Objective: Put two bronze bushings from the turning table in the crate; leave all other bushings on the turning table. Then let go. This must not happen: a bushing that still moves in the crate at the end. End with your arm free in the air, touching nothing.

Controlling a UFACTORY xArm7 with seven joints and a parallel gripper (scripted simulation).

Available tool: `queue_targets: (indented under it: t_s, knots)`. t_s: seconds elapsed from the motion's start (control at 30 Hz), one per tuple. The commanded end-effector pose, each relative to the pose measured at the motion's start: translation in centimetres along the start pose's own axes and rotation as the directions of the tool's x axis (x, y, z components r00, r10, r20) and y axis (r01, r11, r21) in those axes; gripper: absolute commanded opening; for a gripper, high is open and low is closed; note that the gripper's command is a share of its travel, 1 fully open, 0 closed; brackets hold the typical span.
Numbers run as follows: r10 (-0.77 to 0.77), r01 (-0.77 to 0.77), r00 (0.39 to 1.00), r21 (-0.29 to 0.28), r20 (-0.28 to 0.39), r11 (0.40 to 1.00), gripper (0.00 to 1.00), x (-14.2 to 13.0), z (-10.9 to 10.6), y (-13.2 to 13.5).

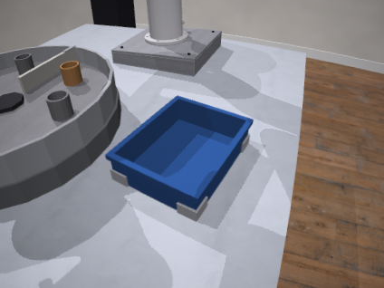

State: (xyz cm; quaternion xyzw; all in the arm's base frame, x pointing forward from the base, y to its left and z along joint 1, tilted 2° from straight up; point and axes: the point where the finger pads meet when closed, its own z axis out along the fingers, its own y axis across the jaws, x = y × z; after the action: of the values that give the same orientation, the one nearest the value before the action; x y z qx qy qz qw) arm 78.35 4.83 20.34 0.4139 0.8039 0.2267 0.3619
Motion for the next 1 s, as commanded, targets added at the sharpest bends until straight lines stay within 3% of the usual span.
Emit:
queue_targets:
  t_s: [0.0,0.6,0.7,0.77,0.97]
  knots:
    - [0.000,0.000,1.000,-0.005,0.003,1.000,1.00,-0.2,-0.2,0.3]
    - [0.003,-0.003,1.000,-0.001,0.004,1.000,1.00,-0.2,-0.3,0.2]
    - [0.048,-0.048,0.999,0.044,0.015,0.998,1.00,-0.9,-1.5,-0.7]
    - [0.116,-0.119,0.993,0.111,0.038,0.987,1.00,-1.9,-3.4,-2.3]
    - [0.206,-0.218,0.975,0.195,0.077,0.956,1.00,-2.9,-6.3,-4.7]
